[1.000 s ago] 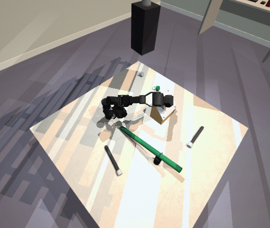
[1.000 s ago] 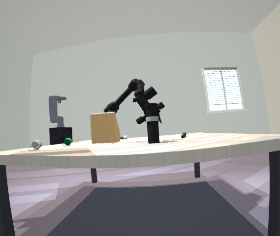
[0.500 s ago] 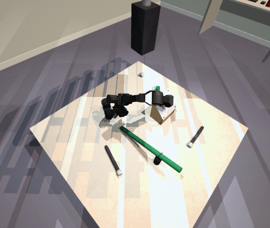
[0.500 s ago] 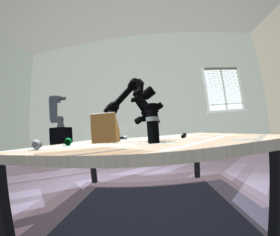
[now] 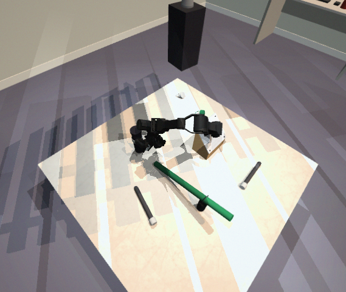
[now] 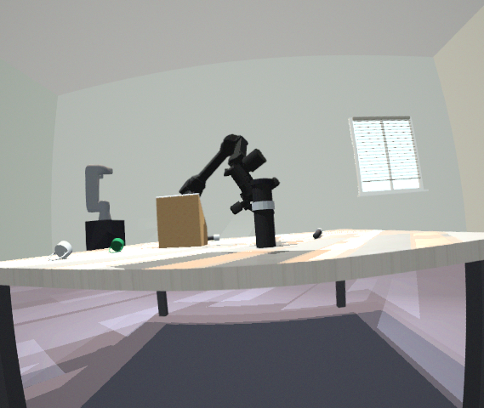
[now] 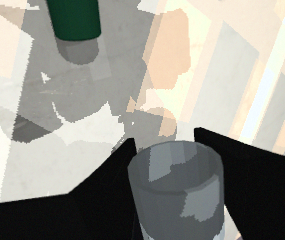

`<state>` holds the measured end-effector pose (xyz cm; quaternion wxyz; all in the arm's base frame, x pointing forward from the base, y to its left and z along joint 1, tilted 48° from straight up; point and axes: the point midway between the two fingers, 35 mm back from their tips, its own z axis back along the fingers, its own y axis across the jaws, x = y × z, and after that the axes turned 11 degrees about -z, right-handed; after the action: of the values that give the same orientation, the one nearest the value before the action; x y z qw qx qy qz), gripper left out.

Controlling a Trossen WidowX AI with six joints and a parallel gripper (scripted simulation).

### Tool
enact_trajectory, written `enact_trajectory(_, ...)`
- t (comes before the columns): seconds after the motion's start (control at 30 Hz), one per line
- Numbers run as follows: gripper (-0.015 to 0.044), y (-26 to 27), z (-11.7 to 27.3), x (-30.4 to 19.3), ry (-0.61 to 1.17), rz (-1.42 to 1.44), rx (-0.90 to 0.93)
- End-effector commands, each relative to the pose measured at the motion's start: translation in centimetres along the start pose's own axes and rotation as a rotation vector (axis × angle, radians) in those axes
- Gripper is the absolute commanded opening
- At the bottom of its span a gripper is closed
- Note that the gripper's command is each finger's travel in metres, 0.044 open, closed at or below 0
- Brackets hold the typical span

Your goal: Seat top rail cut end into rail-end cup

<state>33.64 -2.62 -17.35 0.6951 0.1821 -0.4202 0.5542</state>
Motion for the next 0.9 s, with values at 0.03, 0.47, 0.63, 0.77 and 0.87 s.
enact_trajectory(0.03,0.0000,0.03,0.10,-0.12,-0.001,-0.004,-0.002)
enact_trajectory(0.47,0.0000,-0.08,-0.09,0.01,0.002,-0.014,-0.002)
enact_trajectory(0.63,0.0000,-0.08,-0.09,0.01,0.002,-0.014,-0.002)
enact_trajectory(0.77,0.0105,-0.08,-0.09,0.01,0.002,-0.014,-0.002)
enact_trajectory(0.87,0.0184,-0.08,-0.09,0.01,0.002,-0.014,-0.002)
